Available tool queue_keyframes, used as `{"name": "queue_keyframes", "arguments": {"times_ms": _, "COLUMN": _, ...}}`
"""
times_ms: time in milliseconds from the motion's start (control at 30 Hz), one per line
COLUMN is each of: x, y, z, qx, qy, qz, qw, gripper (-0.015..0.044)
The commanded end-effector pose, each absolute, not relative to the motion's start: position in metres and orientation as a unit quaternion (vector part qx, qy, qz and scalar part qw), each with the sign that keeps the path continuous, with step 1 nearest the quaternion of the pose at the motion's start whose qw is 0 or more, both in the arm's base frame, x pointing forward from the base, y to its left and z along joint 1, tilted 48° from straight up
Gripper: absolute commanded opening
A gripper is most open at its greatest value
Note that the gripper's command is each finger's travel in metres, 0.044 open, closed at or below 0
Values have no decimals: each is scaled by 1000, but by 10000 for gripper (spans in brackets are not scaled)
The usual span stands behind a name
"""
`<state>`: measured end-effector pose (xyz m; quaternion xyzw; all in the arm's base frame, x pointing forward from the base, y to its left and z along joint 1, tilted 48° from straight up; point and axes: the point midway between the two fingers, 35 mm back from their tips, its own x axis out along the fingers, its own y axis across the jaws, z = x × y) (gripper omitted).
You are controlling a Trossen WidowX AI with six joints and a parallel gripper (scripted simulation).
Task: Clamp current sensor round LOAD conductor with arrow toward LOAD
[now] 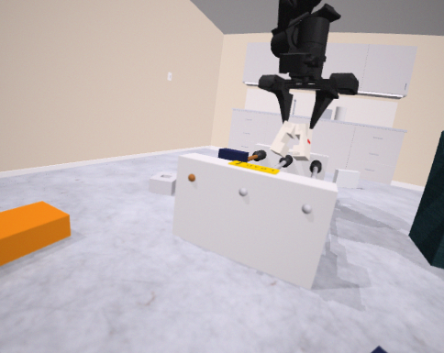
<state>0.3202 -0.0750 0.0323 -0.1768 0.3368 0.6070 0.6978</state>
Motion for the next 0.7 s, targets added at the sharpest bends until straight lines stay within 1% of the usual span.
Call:
{"name": "queue_keyframes", "arguments": {"times_ms": 0, "x": 334, "y": -73, "z": 33, "qx": -237, "qy": 281, "qz": 633, "qw": 682, "gripper": 0}}
{"name": "queue_keyframes", "arguments": {"times_ms": 133, "x": 341, "y": -71, "z": 33, "qx": -271, "qy": 248, "qz": 646, "qw": 669, "gripper": 0}}
{"name": "queue_keyframes", "arguments": {"times_ms": 667, "x": 342, "y": -58, "z": 20, "qx": -271, "qy": 248, "qz": 646, "qw": 669, "gripper": 0}}
